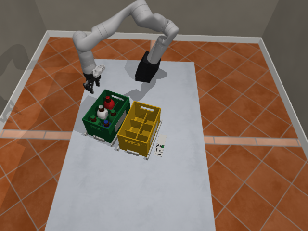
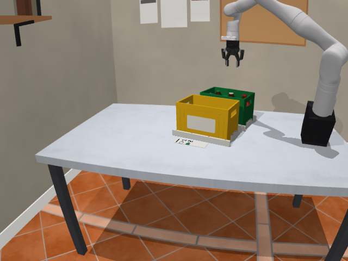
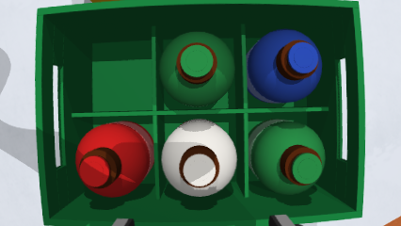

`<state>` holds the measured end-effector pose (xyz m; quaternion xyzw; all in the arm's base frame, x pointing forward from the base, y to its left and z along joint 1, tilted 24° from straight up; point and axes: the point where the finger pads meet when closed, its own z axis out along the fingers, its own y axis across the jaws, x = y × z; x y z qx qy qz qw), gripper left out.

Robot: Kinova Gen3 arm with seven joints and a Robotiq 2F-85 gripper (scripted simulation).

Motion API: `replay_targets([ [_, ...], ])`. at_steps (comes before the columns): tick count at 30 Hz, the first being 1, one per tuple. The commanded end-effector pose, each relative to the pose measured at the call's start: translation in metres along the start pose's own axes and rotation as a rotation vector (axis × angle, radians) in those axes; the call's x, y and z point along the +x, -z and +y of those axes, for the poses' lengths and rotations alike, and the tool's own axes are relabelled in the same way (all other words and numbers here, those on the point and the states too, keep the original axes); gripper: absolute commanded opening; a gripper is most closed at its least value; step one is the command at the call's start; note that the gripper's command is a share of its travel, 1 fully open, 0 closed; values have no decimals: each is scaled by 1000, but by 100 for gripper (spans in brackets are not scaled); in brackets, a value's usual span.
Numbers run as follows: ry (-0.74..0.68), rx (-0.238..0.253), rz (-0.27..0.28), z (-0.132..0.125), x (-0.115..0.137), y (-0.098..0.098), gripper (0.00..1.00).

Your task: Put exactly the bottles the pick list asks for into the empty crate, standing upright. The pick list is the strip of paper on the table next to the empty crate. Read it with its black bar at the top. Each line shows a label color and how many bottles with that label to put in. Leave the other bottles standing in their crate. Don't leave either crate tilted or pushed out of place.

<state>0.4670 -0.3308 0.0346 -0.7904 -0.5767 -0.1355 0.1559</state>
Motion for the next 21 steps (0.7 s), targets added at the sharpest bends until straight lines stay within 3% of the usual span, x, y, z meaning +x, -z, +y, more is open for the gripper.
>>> replay_targets([
  [1, 0, -2, -1, 0, 0, 1, 67],
  [21, 33, -2, -1, 1, 0, -4, 67],
])
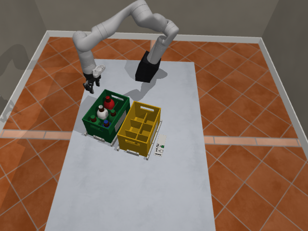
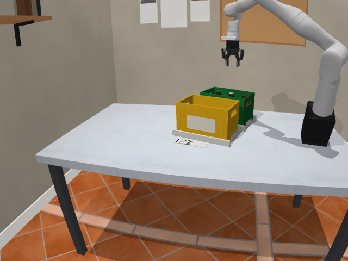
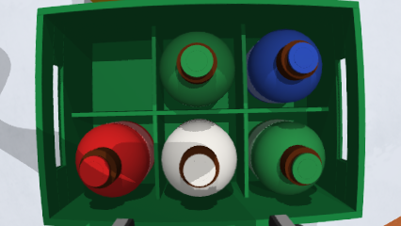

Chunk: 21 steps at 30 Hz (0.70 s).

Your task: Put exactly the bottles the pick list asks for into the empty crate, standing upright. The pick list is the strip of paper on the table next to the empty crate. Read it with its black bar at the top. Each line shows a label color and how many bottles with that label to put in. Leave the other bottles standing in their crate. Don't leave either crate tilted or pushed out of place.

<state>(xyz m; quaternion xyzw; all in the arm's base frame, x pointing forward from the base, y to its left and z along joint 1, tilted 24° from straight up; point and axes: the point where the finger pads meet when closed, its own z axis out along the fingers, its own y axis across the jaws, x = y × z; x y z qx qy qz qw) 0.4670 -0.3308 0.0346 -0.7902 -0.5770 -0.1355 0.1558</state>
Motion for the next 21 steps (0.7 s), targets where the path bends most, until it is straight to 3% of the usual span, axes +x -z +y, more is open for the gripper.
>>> replay_targets([
  [1, 66, -2, -1, 1, 0, -9, 67],
  [3, 66, -2, -1, 1, 0, -9, 67],
  [18, 566, -2, -2, 2, 6, -83, 67],
  [21, 599, -2, -2, 2, 6, -88, 67],
])
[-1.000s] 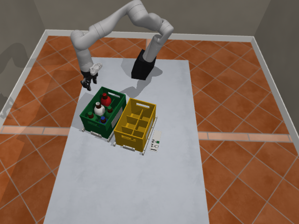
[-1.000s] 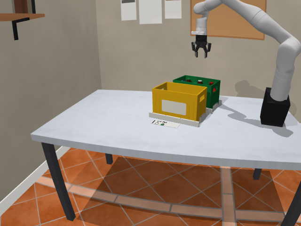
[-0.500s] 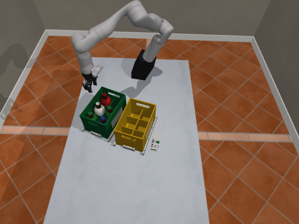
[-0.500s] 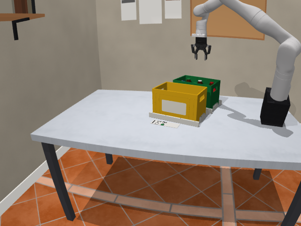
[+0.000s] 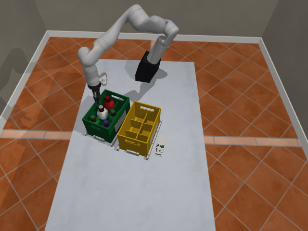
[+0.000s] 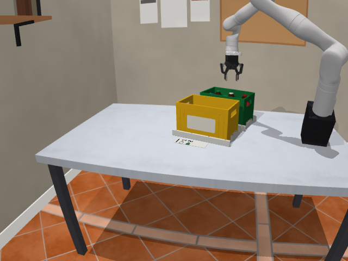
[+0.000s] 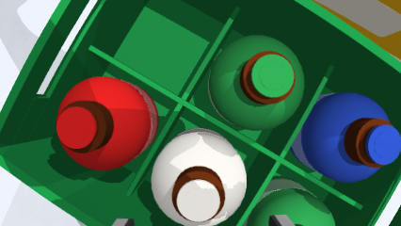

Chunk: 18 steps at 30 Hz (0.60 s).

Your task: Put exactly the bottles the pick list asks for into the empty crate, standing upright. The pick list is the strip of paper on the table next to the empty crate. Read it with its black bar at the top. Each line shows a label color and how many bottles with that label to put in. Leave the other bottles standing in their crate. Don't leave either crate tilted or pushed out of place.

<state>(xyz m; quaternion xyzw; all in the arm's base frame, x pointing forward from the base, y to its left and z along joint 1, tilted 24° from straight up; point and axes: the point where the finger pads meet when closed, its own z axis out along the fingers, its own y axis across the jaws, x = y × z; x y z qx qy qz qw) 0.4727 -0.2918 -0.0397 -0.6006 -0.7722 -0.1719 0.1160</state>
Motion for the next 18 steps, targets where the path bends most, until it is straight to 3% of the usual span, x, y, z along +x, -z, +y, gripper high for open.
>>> replay_targets([
  [1, 76, -7, -6, 1, -1, -10, 67],
  [14, 509, -6, -8, 1, -1, -10, 67],
  [18, 576, -6, -8, 1, -1, -10, 67],
])
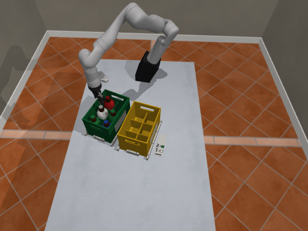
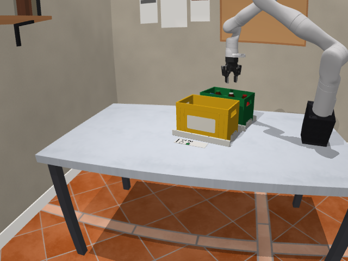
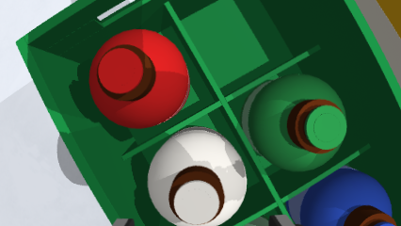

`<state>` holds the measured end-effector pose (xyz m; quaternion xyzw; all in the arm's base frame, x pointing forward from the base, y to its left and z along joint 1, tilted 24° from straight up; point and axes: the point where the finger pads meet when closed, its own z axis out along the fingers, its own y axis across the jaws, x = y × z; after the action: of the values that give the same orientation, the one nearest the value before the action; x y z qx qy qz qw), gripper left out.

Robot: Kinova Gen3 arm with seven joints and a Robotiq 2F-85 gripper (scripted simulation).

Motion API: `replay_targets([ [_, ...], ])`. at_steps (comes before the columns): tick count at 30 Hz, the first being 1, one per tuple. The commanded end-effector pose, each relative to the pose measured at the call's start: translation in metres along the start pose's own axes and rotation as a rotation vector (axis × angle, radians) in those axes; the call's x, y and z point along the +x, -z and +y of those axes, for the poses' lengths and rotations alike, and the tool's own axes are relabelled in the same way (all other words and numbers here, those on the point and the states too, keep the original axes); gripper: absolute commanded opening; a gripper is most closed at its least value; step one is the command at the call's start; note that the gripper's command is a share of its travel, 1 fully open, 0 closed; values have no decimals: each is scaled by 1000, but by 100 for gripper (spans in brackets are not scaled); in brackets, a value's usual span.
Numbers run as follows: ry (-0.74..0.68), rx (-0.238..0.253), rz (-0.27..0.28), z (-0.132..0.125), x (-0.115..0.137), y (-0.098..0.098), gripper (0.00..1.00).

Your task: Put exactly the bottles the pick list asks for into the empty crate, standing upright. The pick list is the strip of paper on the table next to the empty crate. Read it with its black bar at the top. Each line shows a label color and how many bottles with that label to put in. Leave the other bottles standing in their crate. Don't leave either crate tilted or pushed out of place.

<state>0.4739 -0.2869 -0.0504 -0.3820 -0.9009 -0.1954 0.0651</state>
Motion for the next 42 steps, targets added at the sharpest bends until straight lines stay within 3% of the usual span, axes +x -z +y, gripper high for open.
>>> replay_targets([
  [1, 88, -2, -4, 0, -1, 1, 67],
  [30, 988, -1, -4, 0, -1, 1, 67],
  [32, 988, -1, -4, 0, -1, 1, 67],
  [42, 1278, 0, -4, 0, -1, 1, 67],
])
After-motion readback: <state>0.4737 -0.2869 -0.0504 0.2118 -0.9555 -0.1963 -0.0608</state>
